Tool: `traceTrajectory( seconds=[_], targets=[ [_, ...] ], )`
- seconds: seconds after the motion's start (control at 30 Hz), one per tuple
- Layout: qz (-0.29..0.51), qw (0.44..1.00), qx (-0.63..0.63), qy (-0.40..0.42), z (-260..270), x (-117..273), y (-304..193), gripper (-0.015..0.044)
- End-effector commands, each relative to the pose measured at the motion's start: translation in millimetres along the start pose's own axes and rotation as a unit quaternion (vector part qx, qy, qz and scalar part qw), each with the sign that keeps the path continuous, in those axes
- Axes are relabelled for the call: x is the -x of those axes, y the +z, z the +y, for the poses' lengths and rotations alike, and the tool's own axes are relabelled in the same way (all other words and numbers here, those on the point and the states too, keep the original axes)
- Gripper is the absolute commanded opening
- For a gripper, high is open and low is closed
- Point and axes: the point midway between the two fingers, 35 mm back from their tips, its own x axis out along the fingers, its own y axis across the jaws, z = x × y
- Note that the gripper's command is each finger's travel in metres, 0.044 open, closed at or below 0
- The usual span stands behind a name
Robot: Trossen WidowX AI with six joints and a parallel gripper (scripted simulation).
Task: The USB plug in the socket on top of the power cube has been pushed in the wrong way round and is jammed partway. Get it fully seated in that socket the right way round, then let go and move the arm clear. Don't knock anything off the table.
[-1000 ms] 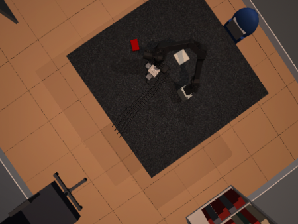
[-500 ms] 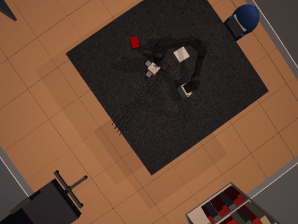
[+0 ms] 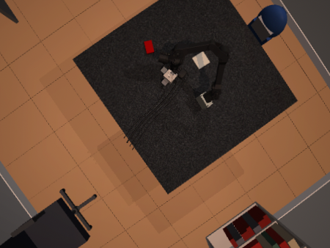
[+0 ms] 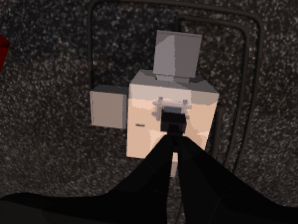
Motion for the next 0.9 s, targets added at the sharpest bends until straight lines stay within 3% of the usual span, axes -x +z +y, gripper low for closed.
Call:
traceTrajectory(
  seconds=[0.0, 0.87],
  targets=[
    [0.003, 1.0, 0.002, -0.001, -0.7, -1.1, -0.7, 0.0],
    [0.011, 1.0, -0.001, -0.001, -0.9, -4.3, -1.9, 0.0]
  ],
)
